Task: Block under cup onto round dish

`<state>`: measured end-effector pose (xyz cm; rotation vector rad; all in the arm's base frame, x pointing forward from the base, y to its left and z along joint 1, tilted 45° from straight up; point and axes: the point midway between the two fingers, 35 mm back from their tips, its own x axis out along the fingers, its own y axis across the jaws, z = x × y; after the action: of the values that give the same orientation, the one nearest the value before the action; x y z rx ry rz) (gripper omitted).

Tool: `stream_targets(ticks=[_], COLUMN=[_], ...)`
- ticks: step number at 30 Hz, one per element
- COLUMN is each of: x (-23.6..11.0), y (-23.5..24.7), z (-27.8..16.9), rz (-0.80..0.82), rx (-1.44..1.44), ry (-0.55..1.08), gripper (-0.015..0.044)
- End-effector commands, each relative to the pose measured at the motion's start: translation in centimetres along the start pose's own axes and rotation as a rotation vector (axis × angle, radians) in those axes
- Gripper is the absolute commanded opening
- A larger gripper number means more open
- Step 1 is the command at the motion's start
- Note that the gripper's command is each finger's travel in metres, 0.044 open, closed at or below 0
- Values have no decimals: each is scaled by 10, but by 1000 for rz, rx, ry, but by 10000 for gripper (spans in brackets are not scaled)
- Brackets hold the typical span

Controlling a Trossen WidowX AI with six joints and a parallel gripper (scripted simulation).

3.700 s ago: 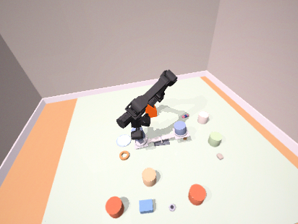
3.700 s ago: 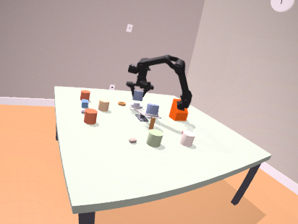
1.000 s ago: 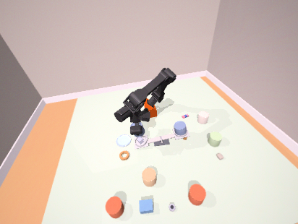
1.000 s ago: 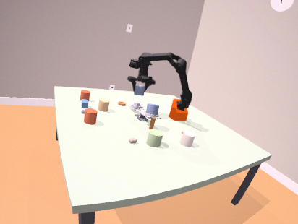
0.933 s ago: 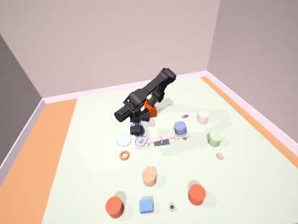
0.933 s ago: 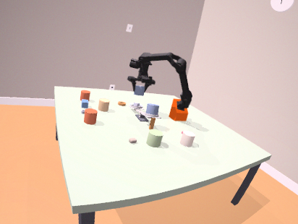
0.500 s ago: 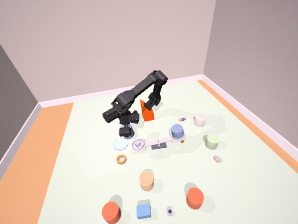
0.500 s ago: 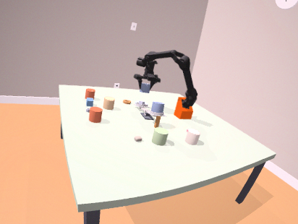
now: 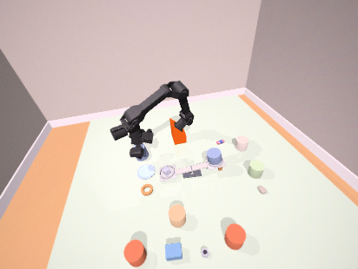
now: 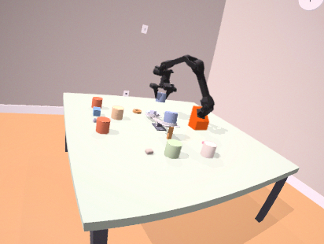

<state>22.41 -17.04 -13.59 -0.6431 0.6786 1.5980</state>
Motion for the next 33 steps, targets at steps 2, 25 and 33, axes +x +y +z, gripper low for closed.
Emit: stream_targets(ticks=[2,25,33], x=[13,69,78], y=[26,58,58], z=[-22,-43,-43], rz=[3,3,3], rx=[0,-4,-4], ry=[-3,-10,-10], gripper=[0,0,0])
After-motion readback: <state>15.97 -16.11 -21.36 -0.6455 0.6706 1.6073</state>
